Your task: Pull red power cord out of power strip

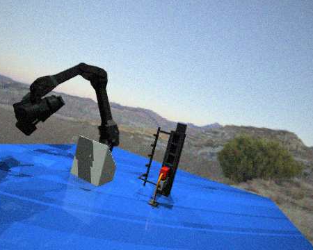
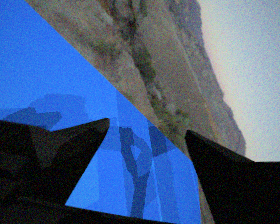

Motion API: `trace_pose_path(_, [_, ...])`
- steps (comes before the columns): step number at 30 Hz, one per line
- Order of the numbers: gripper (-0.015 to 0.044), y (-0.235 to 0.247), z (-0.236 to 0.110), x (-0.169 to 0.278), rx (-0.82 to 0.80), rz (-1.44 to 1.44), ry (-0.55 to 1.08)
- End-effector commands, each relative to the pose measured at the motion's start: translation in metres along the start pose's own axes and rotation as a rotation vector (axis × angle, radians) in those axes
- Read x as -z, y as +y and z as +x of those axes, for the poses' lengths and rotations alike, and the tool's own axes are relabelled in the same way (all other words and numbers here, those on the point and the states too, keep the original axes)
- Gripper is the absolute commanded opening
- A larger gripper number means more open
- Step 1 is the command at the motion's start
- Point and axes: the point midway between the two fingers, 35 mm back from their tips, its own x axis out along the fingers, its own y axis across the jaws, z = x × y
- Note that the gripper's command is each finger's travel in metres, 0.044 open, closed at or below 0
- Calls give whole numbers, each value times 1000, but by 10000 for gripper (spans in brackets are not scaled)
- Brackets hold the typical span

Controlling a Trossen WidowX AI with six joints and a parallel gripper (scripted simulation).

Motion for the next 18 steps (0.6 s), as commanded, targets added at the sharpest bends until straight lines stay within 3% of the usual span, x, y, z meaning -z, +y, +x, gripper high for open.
trace_pose_path(1, [374,1,-1,1,-4,8,7])
trace_pose_path(3, [321,5,-6,5,-38,66,62])
trace_pose_path(9, [164,11,-79,15,-207,101,101])
trace_pose_path(18, [160,24,-185,53,-508,7,82])
